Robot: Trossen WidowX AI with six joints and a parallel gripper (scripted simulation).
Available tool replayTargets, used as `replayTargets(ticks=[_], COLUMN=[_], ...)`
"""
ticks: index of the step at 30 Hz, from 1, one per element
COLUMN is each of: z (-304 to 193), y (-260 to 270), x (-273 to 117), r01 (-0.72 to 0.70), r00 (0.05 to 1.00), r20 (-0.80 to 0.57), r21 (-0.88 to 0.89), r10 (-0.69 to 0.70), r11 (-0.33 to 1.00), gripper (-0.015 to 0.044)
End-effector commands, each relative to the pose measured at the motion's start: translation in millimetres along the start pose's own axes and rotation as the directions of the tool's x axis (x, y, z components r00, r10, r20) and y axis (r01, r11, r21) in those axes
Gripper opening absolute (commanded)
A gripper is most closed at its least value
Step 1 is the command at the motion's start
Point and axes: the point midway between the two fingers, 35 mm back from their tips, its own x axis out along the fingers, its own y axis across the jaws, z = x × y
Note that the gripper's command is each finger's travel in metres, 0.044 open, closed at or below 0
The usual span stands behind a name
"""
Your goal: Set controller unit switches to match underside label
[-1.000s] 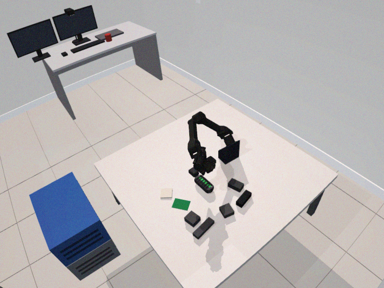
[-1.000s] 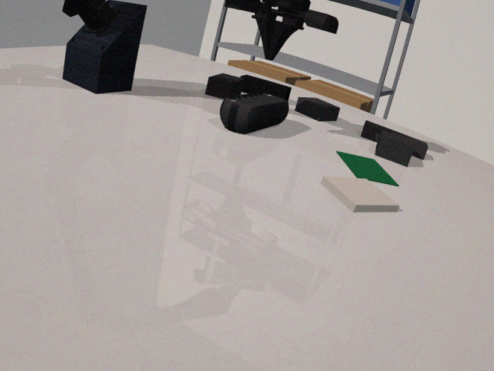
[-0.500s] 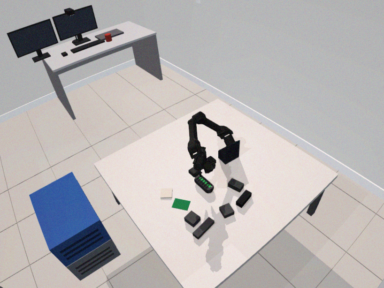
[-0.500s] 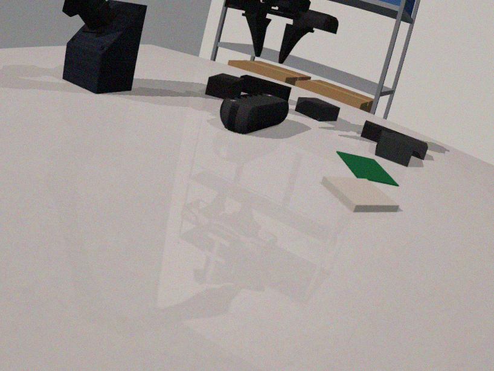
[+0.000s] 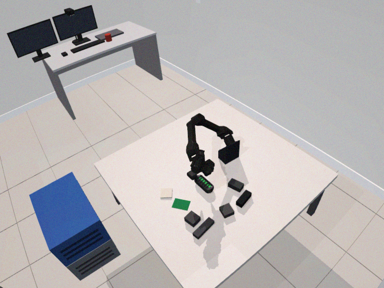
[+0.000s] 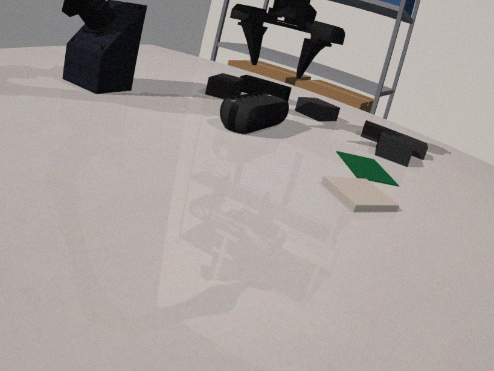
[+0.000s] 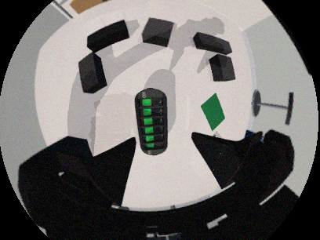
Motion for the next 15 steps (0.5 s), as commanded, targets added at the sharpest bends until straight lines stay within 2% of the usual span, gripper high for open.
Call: replayTargets(ticks=[1,11,15], z=[-2,-3,-3], y=[-22,-28,-28], x=[33,44,44], r01=[-0.006,-0.006,-0.006], r00=[1.0,1.0,1.0], r20=[-0.011,-0.015,-0.015], r21=[0.008,0.004,0.004], r10=[0.006,0.006,0.006], r11=[1.0,1.0,1.0], gripper=[0.0256,0.0,0.0])
